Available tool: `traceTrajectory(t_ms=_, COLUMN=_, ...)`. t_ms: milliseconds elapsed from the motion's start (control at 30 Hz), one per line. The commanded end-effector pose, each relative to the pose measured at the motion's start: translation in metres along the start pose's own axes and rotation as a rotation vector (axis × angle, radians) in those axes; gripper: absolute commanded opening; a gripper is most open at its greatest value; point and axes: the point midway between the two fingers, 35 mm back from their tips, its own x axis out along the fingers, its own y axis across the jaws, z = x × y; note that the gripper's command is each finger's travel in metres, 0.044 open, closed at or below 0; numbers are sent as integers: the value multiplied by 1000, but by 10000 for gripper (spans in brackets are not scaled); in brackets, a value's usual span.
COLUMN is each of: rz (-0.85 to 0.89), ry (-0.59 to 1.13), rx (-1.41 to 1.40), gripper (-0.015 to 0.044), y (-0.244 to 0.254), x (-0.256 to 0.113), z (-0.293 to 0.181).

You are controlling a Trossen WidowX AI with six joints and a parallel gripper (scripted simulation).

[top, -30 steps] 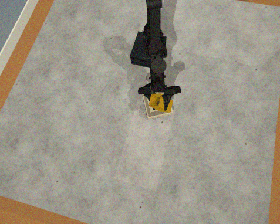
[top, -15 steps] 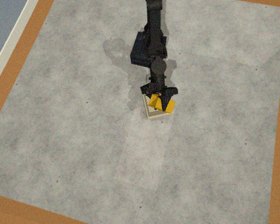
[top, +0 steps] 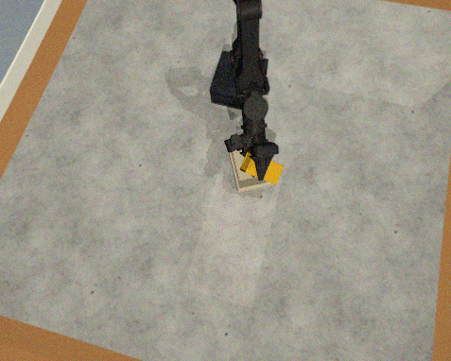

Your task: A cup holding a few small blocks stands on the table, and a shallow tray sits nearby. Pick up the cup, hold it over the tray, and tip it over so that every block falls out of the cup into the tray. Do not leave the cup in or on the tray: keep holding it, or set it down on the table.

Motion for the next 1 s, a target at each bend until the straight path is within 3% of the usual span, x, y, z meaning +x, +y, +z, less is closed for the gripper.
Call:
traceTrajectory(t_ms=0, rz=-2, ry=-3, rx=76, gripper=0, y=-1, x=1, z=0)
traceTrajectory(t_ms=967, rz=-1, ry=-3, rx=710, gripper=0, y=-5, x=5, z=-1)
